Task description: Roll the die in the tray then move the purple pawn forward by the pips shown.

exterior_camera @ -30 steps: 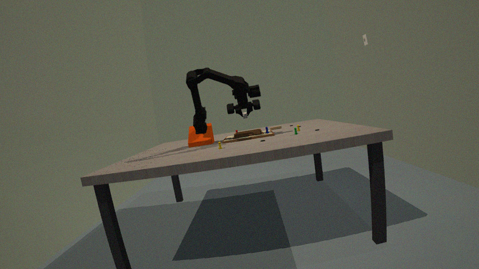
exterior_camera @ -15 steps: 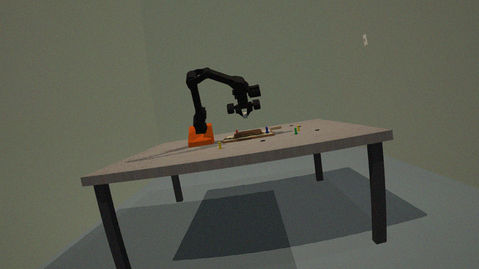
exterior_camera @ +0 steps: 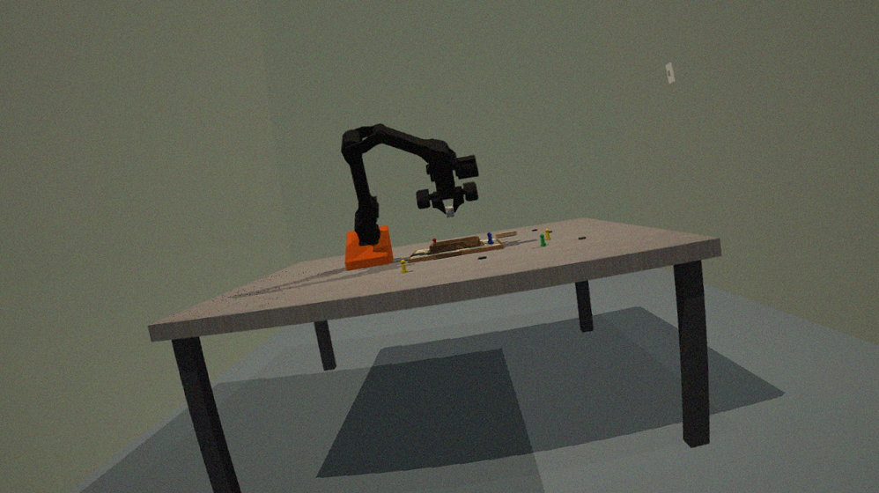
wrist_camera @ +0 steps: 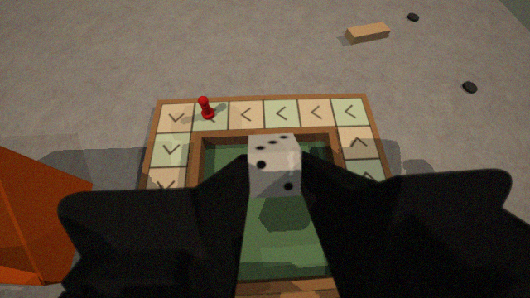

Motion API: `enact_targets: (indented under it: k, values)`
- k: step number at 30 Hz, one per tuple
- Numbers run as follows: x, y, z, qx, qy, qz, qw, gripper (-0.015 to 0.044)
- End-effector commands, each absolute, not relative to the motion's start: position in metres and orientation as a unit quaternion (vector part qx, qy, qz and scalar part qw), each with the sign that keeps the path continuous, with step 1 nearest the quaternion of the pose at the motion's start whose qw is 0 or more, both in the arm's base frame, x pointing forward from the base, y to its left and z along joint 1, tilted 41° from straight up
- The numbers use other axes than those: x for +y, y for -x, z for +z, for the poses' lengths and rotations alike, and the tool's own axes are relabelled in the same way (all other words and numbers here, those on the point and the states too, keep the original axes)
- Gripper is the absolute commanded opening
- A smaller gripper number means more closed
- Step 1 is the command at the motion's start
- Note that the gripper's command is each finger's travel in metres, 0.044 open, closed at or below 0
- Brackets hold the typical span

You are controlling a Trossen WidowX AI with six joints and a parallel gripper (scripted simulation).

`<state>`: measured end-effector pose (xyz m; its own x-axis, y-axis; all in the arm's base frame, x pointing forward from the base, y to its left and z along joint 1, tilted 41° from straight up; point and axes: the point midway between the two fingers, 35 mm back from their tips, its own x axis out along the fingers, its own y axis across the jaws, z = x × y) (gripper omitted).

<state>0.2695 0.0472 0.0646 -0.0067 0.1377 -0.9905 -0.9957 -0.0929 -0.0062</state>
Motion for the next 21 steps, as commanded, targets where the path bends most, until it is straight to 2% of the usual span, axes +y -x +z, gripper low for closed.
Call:
enact_targets:
  k: [1, 5, 10, 12, 17, 21]
  values:
    - [0.047, -0.269, 0.065, 0.440, 0.487, 0.556, 0.509, 0.0210]
    - [0.071, -0.267, 0.092, 0.439, 0.484, 0.557, 0.512, 0.0315]
    - [0.073, -0.267, 0.095, 0.439, 0.484, 0.557, 0.513, 0.0440]
    - [0.072, -0.266, 0.087, 0.465, 0.493, 0.545, 0.494, 0.0440]
    - [0.060, -0.263, 0.048, 0.597, 0.598, 0.404, 0.351, 0.0440]
    - [0.060, -0.269, 0.041, 0.611, 0.670, 0.309, 0.286, 0.0440]
